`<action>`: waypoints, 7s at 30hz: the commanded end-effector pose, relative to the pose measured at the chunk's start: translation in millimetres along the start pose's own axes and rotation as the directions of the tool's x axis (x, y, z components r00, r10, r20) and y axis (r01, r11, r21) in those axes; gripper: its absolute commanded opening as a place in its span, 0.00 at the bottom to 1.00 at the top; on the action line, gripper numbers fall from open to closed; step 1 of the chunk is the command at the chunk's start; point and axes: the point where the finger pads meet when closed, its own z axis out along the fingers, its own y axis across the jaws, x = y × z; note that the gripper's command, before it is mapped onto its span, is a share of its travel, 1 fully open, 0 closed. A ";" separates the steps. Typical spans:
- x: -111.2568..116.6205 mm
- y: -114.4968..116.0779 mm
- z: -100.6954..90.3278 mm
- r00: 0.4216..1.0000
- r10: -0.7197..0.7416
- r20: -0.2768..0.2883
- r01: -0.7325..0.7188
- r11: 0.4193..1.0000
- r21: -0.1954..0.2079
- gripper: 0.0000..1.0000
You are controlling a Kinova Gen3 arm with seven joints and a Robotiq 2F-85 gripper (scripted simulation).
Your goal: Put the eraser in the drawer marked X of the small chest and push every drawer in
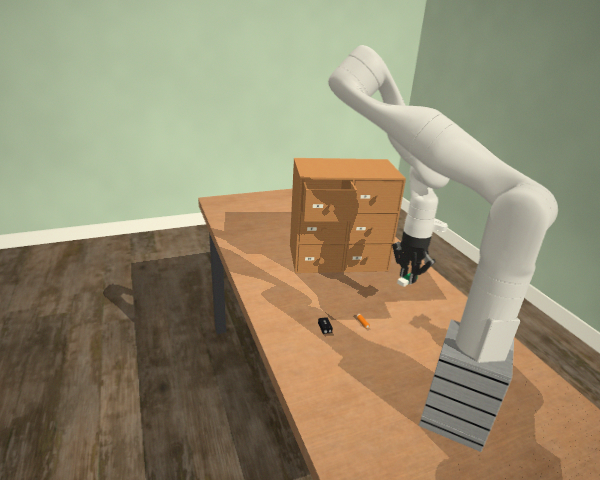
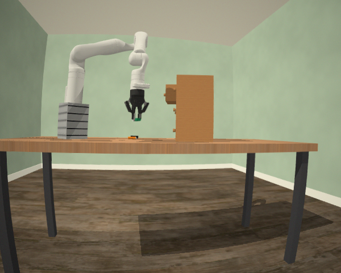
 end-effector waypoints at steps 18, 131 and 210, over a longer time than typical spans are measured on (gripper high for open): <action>-0.9 -1.3 -0.4 1.000 0.016 0.000 -0.016 1.000 0.001 0.19; -63.2 -52.2 -0.5 0.578 0.816 0.001 -0.816 0.578 0.001 0.19; -123.8 -101.9 -0.5 -0.293 0.956 0.001 -0.956 -0.293 0.000 0.19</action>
